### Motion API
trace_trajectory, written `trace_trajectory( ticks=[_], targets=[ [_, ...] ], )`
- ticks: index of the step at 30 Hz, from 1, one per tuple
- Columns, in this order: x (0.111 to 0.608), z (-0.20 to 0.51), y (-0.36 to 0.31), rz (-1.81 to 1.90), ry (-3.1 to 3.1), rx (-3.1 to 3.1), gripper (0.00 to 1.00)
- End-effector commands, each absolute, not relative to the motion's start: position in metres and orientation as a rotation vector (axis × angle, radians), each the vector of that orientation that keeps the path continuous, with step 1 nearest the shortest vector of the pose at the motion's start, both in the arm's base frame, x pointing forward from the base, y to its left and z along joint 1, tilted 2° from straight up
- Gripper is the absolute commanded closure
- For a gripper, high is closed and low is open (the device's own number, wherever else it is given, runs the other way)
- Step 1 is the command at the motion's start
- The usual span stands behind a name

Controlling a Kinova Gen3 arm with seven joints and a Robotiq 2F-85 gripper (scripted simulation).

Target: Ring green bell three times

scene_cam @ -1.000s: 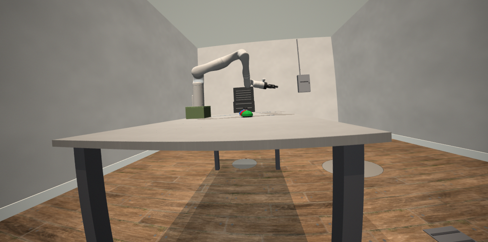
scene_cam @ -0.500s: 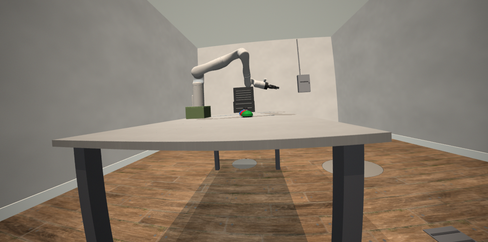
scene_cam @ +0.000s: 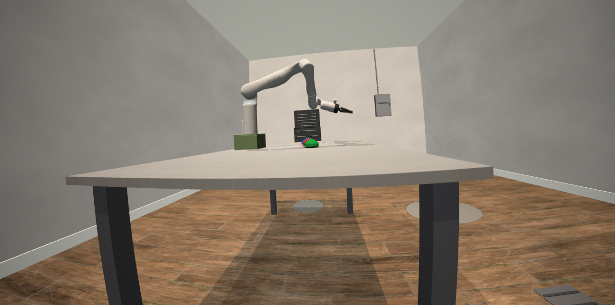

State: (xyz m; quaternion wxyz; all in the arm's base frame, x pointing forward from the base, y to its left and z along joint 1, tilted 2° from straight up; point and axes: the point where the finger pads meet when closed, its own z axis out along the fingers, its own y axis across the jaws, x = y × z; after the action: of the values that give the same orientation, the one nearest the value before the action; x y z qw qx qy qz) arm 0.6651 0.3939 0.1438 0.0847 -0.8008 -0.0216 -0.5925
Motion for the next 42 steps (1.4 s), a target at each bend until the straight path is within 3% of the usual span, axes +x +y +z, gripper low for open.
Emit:
trace_trajectory(
  ticks=[1, 42],
  targets=[
    [0.669, 0.147, 0.388, -1.774, -0.053, -2.388, 0.00],
    [0.680, 0.112, 0.284, -1.600, 0.309, -2.575, 0.00]
  ],
)
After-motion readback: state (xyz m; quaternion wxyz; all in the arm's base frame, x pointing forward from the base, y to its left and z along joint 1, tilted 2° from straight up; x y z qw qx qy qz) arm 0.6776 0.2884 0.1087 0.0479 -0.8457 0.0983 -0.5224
